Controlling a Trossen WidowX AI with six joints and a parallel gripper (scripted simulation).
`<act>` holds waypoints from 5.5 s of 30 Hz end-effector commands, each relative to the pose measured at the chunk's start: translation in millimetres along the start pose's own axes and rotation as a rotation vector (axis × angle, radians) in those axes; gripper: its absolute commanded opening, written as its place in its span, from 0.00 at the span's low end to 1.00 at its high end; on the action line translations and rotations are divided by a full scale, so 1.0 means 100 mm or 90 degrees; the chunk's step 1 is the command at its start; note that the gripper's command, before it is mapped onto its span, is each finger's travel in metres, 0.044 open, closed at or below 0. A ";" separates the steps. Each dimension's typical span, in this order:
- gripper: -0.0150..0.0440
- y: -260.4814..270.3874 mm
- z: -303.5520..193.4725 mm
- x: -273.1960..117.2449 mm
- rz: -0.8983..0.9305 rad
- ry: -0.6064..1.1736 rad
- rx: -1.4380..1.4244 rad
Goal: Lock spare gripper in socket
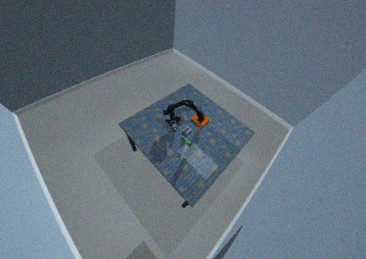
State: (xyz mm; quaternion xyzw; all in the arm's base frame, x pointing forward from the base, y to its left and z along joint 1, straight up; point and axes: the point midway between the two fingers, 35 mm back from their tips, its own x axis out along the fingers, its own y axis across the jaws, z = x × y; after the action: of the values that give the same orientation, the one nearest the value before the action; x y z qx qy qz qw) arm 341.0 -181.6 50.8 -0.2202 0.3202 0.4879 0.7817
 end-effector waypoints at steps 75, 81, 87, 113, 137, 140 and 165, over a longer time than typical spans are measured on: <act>0.25 0.35 1.10 -0.59 0.022 0.090 0.183; 0.25 0.50 1.23 -0.54 0.026 0.129 0.229; 0.25 0.66 1.34 -0.50 0.023 0.169 0.275; 0.25 1.40 1.65 -0.39 -0.074 0.329 0.473; 0.25 2.01 1.63 -0.39 -0.261 0.392 0.636; 0.25 2.06 1.62 -0.39 -0.282 0.392 0.651; 0.25 1.86 1.55 -0.18 -0.293 0.378 0.653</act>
State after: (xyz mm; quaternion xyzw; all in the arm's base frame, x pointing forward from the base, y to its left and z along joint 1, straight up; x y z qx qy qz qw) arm 207.3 -10.6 166.8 -0.0067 0.6637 0.0136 0.7479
